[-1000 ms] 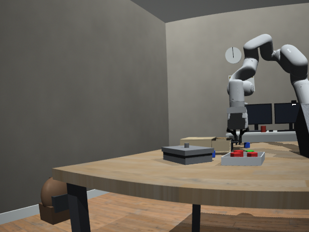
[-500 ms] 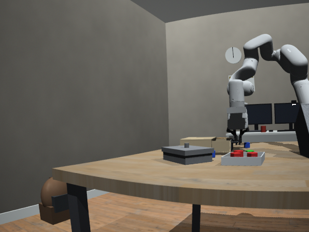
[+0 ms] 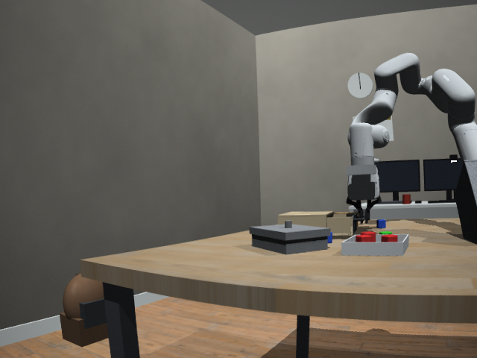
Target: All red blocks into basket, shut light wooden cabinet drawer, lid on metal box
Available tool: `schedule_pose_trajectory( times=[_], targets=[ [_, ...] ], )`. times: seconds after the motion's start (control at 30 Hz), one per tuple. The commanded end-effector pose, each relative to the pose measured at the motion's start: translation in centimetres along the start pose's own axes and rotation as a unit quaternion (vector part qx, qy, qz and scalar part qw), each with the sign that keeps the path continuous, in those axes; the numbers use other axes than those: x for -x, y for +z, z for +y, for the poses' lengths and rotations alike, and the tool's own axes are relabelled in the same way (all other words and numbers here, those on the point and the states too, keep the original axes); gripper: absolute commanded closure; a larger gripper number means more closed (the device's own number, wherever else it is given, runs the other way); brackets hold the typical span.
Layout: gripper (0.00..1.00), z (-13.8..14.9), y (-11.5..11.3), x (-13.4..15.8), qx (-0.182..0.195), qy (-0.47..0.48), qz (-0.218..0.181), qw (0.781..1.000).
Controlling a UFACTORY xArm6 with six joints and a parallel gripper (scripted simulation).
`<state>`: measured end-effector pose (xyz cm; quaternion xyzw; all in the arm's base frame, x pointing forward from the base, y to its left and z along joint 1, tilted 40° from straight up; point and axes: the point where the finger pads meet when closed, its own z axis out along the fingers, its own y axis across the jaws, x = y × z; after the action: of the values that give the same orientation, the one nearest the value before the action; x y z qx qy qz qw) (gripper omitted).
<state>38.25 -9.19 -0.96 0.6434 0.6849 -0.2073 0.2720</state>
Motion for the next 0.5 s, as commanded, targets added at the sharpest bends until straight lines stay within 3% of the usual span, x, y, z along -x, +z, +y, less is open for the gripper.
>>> schedule_pose_trajectory(
  times=[0.0, 0.47],
  targets=[
    [1.0, 0.7, -0.1, 0.0, 0.001, 0.0, 0.0, 1.0],
    [1.0, 3.5, -0.1, 0.0, 0.001, 0.0, 0.0, 1.0]
  ],
)
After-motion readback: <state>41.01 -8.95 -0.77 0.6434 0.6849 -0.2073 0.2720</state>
